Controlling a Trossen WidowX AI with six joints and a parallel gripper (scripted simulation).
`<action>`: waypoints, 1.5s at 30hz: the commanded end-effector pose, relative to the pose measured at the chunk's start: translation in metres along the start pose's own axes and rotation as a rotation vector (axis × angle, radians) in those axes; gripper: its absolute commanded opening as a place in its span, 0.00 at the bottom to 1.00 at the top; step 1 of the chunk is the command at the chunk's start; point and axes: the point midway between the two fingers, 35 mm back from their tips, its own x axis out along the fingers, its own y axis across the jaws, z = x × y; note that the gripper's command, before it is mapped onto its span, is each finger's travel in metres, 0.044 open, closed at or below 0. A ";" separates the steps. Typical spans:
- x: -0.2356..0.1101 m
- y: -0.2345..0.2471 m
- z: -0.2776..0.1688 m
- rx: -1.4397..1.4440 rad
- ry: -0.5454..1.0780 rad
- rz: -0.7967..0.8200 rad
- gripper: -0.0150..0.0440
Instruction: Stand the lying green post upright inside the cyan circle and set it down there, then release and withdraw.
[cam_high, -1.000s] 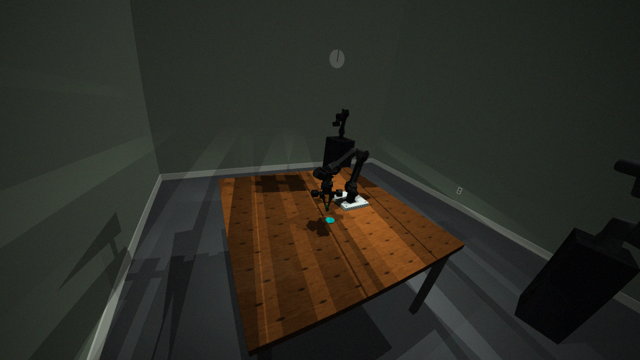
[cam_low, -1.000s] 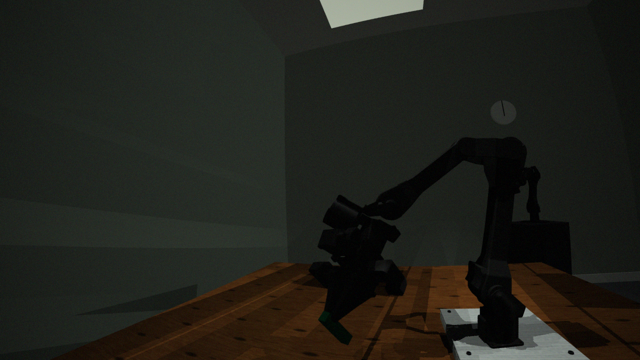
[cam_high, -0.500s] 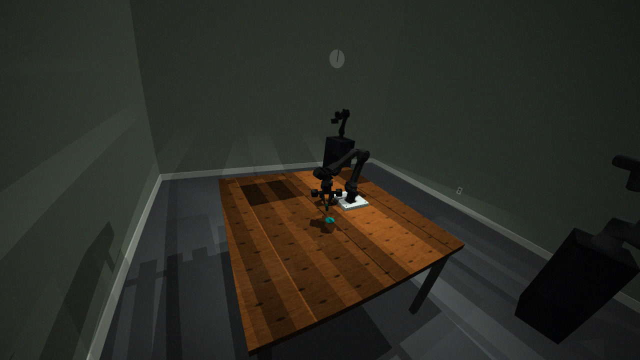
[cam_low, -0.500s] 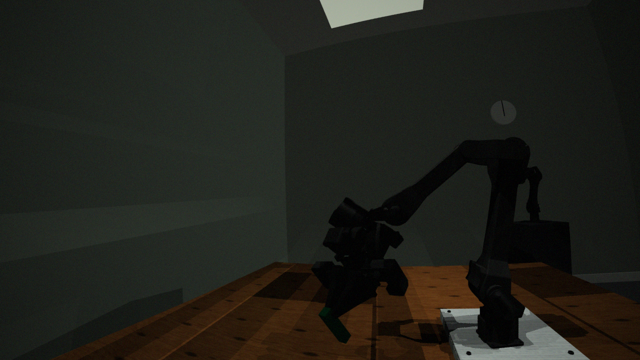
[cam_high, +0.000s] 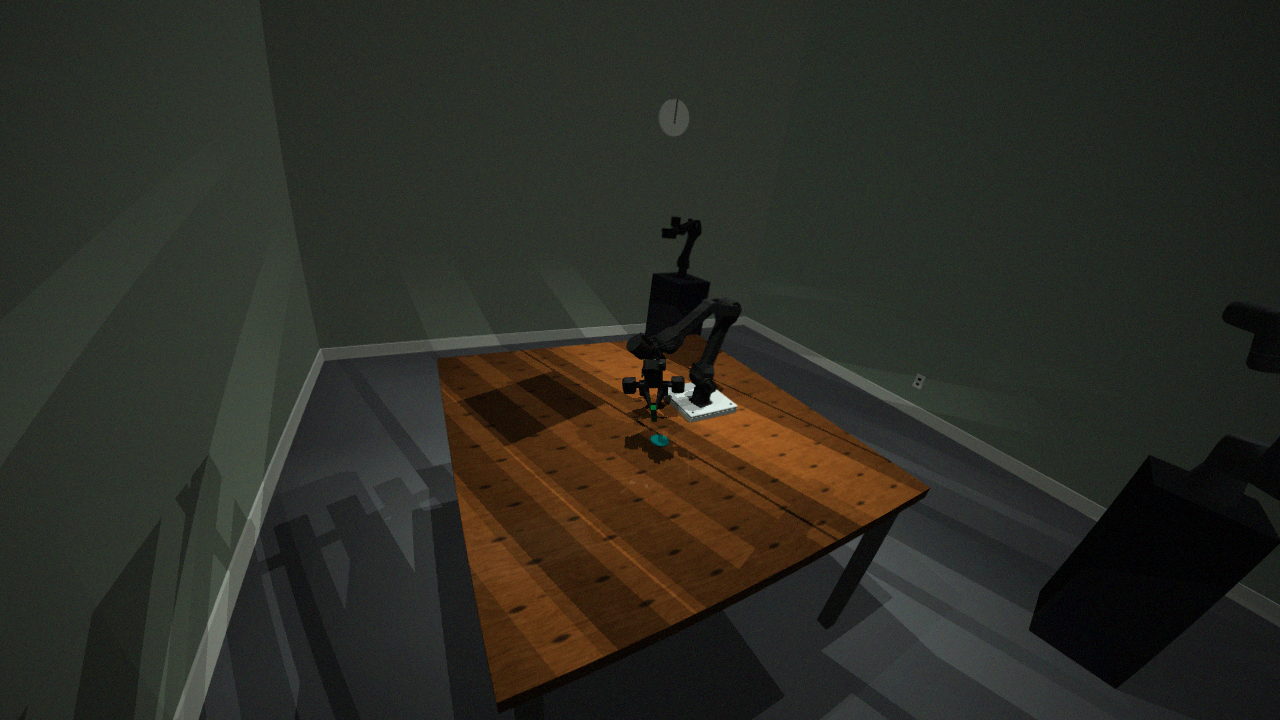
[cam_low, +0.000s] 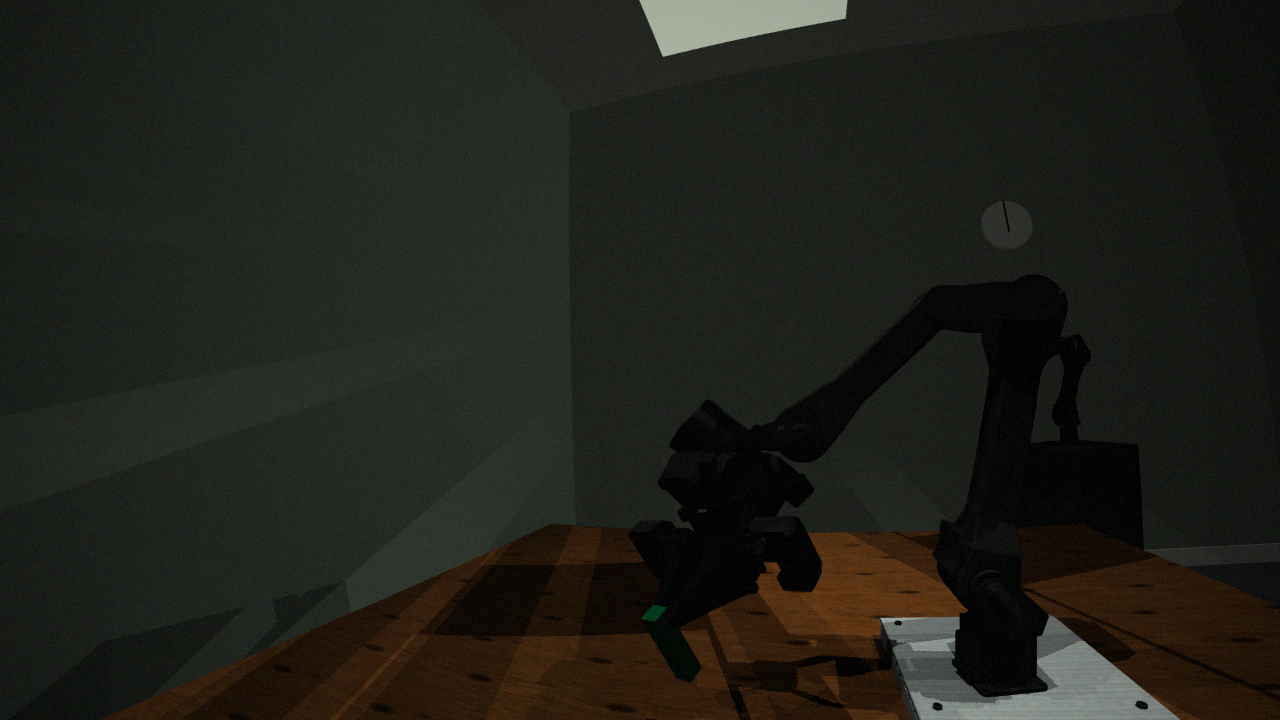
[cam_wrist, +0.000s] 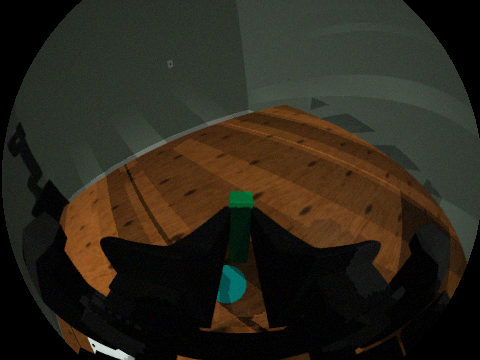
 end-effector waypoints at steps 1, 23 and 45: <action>-0.001 0.002 -0.003 0.005 -0.021 0.008 0.29; -0.013 0.007 -0.005 -0.036 -0.146 0.027 0.29; -0.027 0.016 -0.009 -0.091 -0.258 0.049 0.29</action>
